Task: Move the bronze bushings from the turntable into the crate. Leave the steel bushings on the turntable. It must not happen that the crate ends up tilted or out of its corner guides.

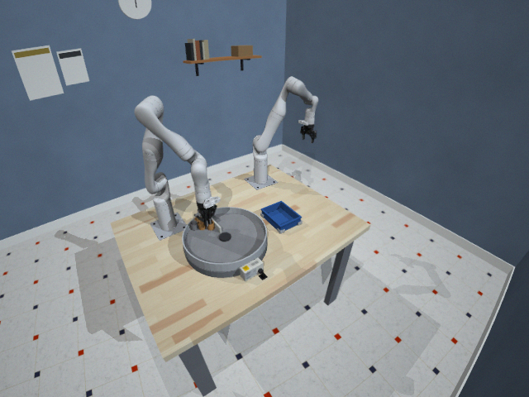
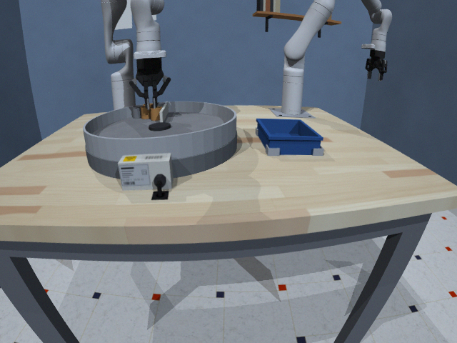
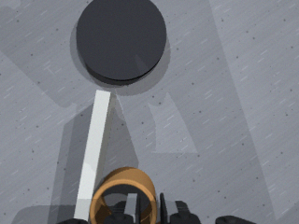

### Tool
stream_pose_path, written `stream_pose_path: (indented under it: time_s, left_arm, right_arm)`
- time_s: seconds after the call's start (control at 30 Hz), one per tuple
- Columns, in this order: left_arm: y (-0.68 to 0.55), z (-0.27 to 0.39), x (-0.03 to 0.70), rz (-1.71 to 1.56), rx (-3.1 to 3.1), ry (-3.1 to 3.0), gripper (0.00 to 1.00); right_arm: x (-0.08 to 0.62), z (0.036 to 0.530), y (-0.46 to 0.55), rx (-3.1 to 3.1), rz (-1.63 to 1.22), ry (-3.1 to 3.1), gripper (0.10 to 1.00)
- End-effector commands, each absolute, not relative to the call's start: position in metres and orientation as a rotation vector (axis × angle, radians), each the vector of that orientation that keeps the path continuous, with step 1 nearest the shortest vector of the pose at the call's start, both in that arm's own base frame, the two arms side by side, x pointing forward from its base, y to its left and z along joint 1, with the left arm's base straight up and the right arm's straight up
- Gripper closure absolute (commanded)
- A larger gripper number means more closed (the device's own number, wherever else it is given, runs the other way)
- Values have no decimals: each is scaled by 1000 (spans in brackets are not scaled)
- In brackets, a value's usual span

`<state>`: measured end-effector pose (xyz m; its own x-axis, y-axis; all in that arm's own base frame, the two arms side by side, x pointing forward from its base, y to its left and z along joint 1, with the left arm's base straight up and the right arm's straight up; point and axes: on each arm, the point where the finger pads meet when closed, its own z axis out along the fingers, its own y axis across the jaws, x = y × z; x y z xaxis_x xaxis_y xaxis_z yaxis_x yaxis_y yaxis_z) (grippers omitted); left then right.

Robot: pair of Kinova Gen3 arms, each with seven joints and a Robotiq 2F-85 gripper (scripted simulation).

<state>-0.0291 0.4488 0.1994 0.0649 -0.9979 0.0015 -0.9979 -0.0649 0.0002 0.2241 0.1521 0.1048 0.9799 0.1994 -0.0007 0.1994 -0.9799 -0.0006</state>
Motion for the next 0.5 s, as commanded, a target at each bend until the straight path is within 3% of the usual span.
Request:
stream_pose_path:
  time_s: [0.0,0.47]
  left_arm:
    - [449,200,-29,0,2292,-2148,1]
    - [449,200,-29,0,2292,-2148,1]
  right_arm:
    - [224,100,152,-3125,-1,-315,886]
    - [224,90,152,-3125,-1,-315,886]
